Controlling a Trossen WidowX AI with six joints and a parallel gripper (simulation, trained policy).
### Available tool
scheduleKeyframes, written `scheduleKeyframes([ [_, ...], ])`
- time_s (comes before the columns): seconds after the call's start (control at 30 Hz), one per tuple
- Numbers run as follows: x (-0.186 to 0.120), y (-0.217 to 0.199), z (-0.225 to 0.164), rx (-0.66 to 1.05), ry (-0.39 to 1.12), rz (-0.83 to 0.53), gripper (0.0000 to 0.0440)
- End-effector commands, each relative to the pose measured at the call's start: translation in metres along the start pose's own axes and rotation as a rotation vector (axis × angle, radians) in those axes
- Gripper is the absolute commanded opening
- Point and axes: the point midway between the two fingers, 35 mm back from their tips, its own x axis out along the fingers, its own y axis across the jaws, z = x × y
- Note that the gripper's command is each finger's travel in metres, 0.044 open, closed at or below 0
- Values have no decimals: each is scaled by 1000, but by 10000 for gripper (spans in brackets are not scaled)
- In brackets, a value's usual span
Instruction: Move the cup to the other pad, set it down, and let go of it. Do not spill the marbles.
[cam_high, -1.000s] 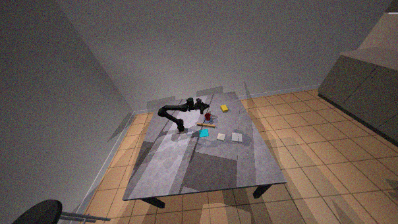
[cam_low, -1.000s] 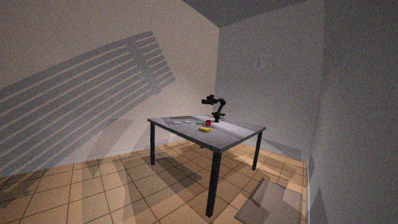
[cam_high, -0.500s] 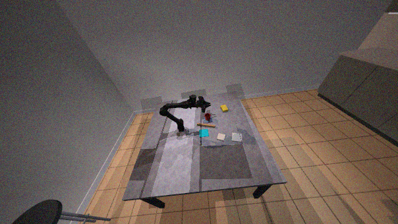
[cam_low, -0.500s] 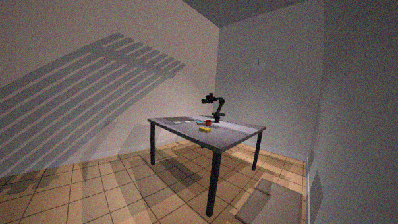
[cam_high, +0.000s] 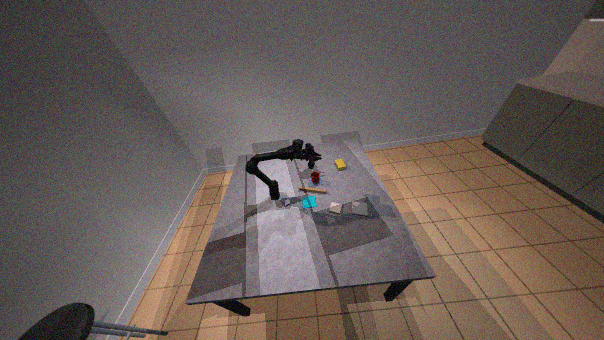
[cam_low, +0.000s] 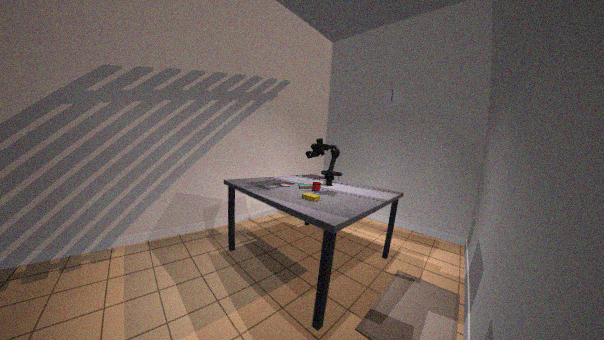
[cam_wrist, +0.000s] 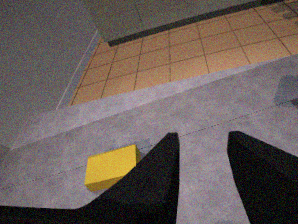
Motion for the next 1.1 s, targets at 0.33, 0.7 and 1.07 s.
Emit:
scheduleKeyframes([
  [0.33, 12, 19, -7, 156, 173, -9, 119],
  [0.7, 19, 32, -16, 284, 314, -50, 126],
  [1.07, 25, 40, -30, 405, 454, -126, 128],
])
